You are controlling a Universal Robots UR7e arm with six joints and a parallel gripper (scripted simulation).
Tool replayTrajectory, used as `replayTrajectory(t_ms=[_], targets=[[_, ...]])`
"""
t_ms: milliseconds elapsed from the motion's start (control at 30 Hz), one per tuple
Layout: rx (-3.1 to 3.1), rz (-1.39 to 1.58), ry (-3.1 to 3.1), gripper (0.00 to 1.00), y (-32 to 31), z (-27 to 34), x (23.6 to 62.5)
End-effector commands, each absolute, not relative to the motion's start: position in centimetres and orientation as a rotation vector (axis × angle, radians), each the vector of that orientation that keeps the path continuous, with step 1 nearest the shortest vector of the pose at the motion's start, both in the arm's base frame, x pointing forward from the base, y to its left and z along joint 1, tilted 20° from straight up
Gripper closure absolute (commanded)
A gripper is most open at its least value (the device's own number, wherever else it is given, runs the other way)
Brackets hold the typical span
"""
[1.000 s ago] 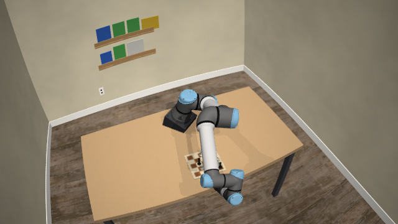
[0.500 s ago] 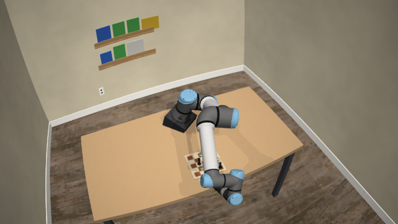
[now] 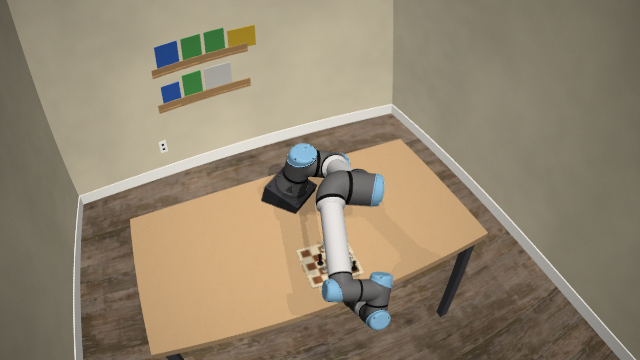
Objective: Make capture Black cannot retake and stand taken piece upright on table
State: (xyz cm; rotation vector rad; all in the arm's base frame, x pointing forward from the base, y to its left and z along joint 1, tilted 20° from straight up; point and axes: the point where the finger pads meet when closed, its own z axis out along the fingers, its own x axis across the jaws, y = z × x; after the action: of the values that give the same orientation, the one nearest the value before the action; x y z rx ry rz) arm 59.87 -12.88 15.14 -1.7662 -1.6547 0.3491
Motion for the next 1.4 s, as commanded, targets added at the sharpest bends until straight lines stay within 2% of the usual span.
replayTrajectory(t_ms=[0,400,733,967,1367], targets=[[-1.768,0.348,-1.656,0.0,-12.9,15.2,59.9],[-1.767,0.348,-1.656,0.0,-13.0,15.9,59.7],[-1.767,0.348,-1.656,0.0,-14.1,21.7,57.9],[-1.767,0.348,-1.656,0.0,-14.4,23.5,57.3],[-1.77,0.347,-1.657,0.0,-14.4,23.4,57.4]])
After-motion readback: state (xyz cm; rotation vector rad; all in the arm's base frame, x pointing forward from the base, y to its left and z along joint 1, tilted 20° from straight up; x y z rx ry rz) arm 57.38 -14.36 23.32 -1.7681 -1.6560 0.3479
